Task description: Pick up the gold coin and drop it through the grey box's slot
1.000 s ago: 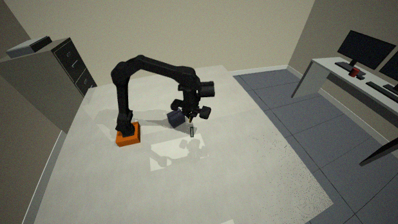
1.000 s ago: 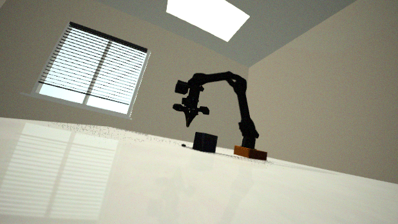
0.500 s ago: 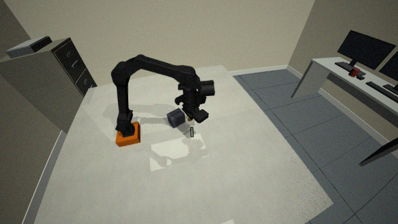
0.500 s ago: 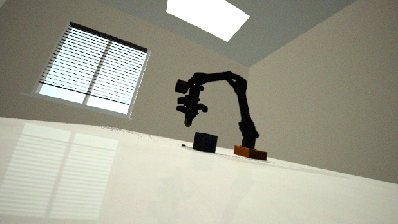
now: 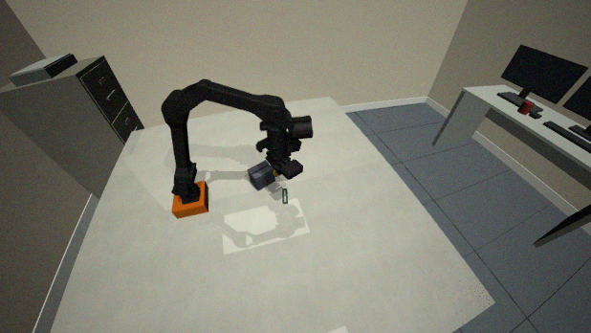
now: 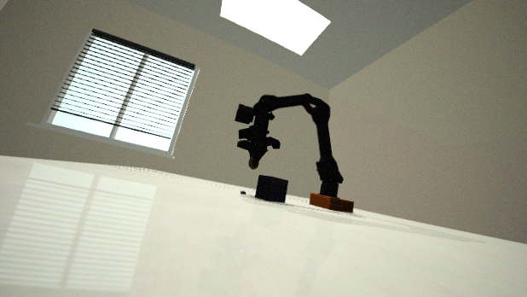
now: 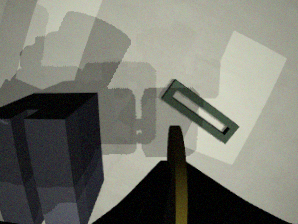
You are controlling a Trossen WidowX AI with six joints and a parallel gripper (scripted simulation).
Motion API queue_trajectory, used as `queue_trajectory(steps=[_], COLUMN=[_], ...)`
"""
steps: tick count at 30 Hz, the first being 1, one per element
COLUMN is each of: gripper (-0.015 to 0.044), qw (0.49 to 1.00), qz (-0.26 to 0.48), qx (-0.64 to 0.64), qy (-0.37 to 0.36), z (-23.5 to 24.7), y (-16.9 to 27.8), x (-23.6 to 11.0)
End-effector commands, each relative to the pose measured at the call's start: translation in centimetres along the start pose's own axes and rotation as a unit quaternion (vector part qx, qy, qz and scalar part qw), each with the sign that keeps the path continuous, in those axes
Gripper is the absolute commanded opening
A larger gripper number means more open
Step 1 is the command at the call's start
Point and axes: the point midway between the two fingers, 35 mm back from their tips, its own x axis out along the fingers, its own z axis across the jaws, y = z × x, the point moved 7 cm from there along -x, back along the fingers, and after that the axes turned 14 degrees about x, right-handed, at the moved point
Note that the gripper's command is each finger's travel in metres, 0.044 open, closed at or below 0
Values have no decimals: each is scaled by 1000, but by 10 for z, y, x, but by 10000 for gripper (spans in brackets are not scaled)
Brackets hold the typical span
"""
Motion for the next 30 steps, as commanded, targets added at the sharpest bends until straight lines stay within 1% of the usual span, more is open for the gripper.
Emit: queue_trajectory(steps=[1, 30], gripper=[0, 0], qw=[1000, 1000], qz=[-6, -4], qx=[2, 2], qy=[3, 0], z=[7, 71], y=[4, 43], x=[-4, -1])
